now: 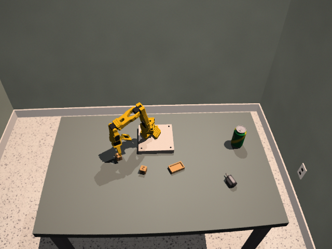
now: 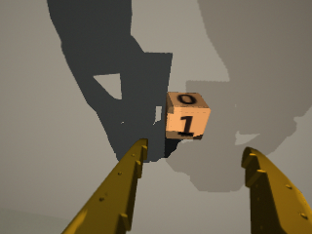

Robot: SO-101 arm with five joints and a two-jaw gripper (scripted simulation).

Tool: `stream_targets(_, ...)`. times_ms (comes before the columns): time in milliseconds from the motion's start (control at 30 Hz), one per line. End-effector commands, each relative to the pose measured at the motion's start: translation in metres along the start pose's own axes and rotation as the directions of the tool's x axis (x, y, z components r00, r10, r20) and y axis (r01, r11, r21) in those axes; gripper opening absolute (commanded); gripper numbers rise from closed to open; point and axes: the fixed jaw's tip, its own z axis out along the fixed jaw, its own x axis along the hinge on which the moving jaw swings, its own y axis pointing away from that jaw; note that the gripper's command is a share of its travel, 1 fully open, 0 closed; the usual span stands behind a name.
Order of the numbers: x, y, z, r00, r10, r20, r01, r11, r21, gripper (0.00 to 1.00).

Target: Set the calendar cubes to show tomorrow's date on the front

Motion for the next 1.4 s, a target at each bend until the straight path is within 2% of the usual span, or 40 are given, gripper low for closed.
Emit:
stream_targets(0, 0.002, 0.002, 0.002, 1.0, 0.003, -0.002, -0.003, 1.0, 0.002, 0.35)
stream_targets(300, 0.002, 0.002, 0.003, 1.0, 0.003, -0.002, -0.003, 1.0, 0.002, 0.35)
stream_targets(633, 0.003, 0.001, 0.01, 1.0, 0.003, -0.002, -0.003, 1.0, 0.002, 0.35)
stream_targets(1133, 0.002, 0.001, 0.034, 1.0, 0.003, -0.002, -0.003, 1.0, 0.002, 0.35)
stream_targets(1367, 0.002, 0.002, 0.039, 1.0, 0.003, -0.002, -0.003, 1.0, 0.002, 0.35)
